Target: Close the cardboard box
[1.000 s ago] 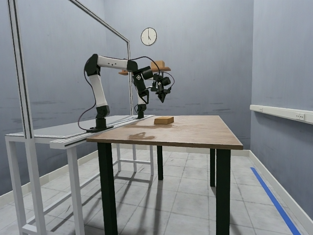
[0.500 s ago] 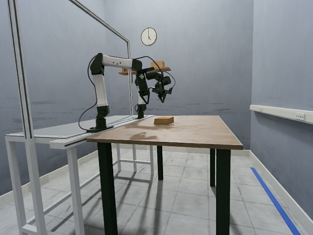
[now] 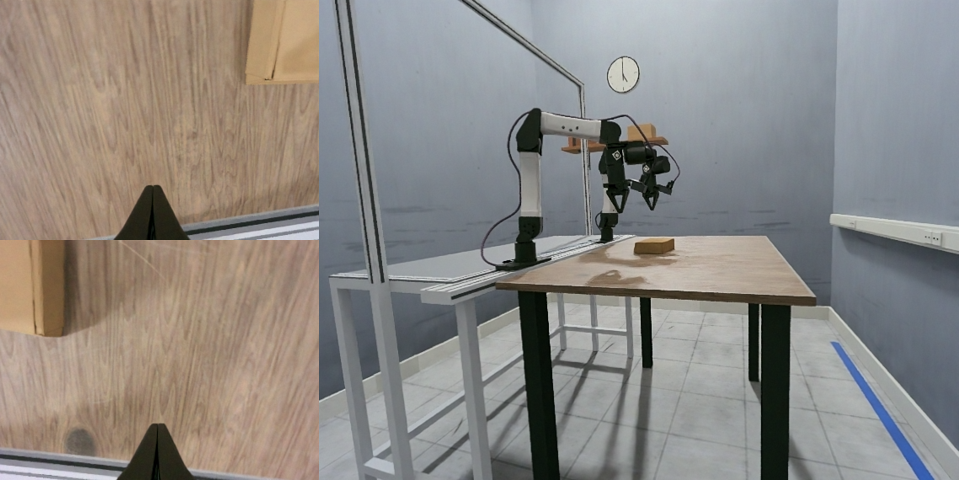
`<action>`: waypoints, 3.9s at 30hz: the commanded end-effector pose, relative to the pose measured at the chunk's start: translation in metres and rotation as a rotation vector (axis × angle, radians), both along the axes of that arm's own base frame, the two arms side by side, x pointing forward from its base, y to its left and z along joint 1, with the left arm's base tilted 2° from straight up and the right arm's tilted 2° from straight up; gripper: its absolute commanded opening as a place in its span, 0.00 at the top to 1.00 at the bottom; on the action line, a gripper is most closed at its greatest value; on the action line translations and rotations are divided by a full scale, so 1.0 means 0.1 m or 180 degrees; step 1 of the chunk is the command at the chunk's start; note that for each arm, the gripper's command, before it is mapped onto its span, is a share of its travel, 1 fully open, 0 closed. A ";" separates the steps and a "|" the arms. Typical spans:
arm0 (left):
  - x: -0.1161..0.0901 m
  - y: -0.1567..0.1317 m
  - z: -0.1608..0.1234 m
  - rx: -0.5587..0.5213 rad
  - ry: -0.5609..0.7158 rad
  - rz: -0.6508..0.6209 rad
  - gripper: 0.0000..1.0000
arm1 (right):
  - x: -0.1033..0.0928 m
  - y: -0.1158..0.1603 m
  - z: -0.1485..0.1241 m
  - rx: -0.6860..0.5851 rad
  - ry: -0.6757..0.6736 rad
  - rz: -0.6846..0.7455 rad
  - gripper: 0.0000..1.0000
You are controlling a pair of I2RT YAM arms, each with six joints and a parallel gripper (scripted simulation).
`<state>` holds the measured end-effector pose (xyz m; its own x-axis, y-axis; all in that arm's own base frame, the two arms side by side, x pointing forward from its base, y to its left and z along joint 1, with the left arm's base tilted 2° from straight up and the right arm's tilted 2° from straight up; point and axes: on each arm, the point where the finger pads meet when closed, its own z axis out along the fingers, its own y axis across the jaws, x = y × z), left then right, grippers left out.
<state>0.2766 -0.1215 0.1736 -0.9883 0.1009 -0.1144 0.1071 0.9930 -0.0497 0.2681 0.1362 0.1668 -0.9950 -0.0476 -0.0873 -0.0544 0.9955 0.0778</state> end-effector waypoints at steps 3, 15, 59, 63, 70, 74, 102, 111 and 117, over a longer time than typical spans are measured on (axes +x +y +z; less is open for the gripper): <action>-0.04 0.01 0.00 0.0195 0.0203 0.0323 0.99 | -0.03 -0.04 0.01 -0.0174 0.0188 -0.0278 0.99; -0.07 0.03 -0.05 0.0230 0.0283 0.0373 0.99 | -0.06 -0.07 -0.01 -0.0181 0.0220 -0.0293 0.99; -0.05 0.03 0.01 0.0169 0.0192 0.0360 0.99 | -0.05 -0.05 0.02 -0.0128 0.0158 -0.0264 0.99; -0.05 0.03 0.01 0.0169 0.0192 0.0360 0.99 | -0.05 -0.05 0.02 -0.0128 0.0158 -0.0264 0.99; -0.05 0.03 0.01 0.0169 0.0192 0.0360 0.99 | -0.05 -0.05 0.02 -0.0128 0.0158 -0.0264 0.99; -0.05 0.03 0.01 0.0169 0.0192 0.0360 0.99 | -0.05 -0.05 0.02 -0.0128 0.0158 -0.0264 0.99; -0.05 0.03 0.01 0.0169 0.0192 0.0360 0.99 | -0.05 -0.05 0.02 -0.0128 0.0158 -0.0264 0.99; -0.05 0.03 0.01 0.0169 0.0192 0.0360 0.99 | -0.05 -0.05 0.02 -0.0128 0.0158 -0.0264 0.99; -0.05 0.03 0.01 0.0169 0.0192 0.0360 0.99 | -0.05 -0.05 0.02 -0.0128 0.0158 -0.0264 0.99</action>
<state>0.2718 -0.1182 0.1705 -0.9990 -0.0066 -0.0435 -0.0067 1.0000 0.0021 0.2631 0.1328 0.1648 -0.9993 0.0266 -0.0267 0.0256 0.9990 0.0357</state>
